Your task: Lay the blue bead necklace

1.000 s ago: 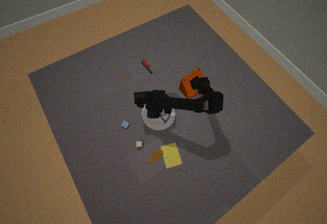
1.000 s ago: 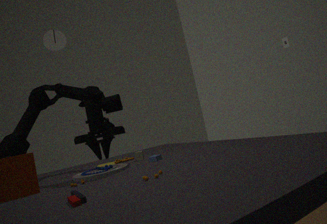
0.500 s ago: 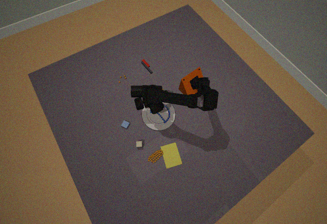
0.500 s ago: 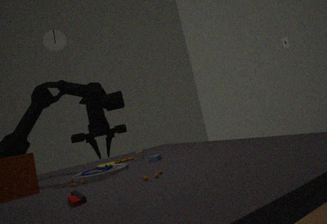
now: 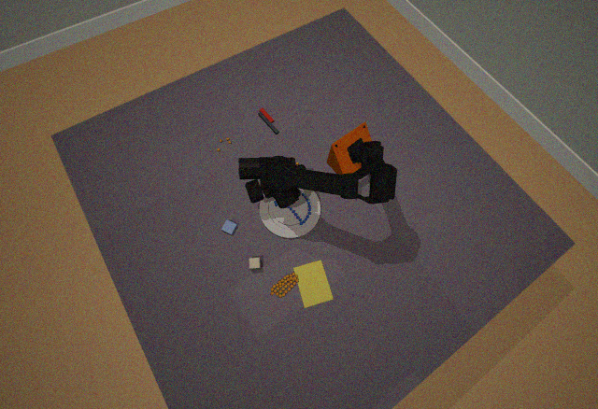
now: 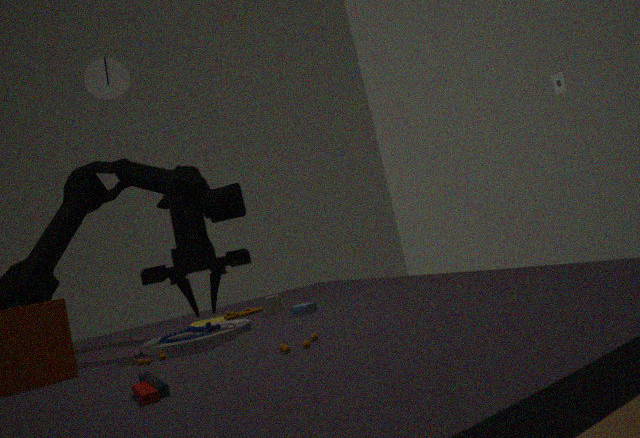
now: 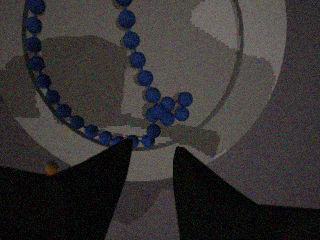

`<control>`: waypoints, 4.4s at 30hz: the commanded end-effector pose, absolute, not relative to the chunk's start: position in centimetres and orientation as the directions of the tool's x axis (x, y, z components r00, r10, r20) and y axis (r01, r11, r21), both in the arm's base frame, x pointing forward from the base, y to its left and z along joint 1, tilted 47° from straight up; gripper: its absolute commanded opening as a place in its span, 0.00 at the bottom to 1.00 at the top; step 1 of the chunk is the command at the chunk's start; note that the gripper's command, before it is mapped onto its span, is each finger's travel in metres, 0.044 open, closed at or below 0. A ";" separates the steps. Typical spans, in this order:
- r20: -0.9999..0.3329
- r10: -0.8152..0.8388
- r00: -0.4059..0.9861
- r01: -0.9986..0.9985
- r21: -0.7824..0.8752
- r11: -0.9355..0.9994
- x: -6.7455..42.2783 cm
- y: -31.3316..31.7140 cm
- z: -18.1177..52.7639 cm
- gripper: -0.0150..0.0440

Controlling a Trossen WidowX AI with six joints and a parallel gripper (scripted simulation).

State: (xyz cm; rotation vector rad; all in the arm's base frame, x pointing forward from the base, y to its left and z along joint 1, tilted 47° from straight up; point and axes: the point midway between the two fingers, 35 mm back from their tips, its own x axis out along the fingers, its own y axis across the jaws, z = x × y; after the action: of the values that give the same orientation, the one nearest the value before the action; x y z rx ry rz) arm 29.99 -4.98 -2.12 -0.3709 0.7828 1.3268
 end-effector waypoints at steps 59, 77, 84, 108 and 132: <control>-0.691 0.722 0.042 -0.955 0.185 0.232 30.1 -3.3 -3.8 0.25; -0.689 0.723 0.042 -0.954 0.188 0.235 30.6 -4.7 -3.8 0.25; -0.689 0.723 0.042 -0.954 0.188 0.235 30.7 -4.3 -4.2 0.25; -0.692 0.721 0.043 -0.955 0.183 0.232 30.8 -3.9 -4.5 0.88; -0.689 0.723 0.042 -0.954 0.188 0.235 30.6 -4.6 -3.7 1.00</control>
State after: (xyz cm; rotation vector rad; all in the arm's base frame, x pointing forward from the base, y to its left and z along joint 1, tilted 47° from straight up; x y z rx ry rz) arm 30.61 -4.57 -3.75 -0.3605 0.7808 1.3245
